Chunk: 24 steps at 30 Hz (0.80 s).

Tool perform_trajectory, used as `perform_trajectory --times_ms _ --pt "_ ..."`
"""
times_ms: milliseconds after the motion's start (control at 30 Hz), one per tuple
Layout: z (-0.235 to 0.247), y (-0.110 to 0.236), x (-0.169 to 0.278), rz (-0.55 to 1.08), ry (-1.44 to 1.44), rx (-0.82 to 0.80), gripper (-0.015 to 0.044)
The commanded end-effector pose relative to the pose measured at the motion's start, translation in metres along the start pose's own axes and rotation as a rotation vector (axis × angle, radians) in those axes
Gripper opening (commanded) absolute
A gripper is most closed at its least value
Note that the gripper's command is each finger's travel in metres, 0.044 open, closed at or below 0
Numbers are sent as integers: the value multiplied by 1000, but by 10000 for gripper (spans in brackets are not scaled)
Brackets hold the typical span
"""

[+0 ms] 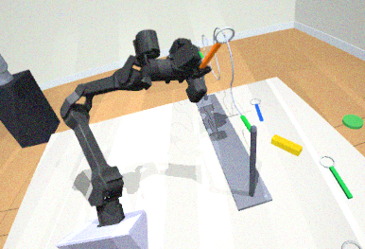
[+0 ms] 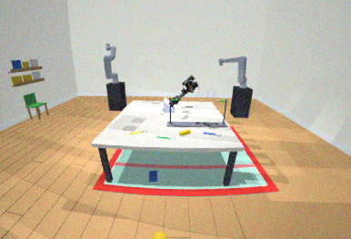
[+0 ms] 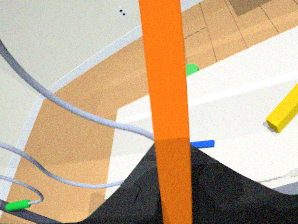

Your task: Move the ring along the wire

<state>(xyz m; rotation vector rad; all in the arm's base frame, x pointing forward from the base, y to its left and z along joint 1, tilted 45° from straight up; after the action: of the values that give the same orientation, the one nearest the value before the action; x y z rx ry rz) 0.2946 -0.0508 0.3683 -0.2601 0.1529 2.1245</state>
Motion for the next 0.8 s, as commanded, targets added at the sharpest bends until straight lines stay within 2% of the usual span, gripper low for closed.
perform_trajectory --times_ms 0,767 --pt "-1 0 1 -1 -39 -22 -150" --pt "0 -1 3 -29 -289 -161 -150"
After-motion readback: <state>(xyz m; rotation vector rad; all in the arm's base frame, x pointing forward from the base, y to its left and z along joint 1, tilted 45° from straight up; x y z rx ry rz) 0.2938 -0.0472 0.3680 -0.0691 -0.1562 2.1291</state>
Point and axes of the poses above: the point midway between the two fingers, 35 mm back from their tips, its own y axis back along the fingers, its own z axis across the jaws, x = y × z, the point moved 7 cm from there along y, back along the fingers, and after that the axes turned 2 degrees about -y, right-handed, at the moved point
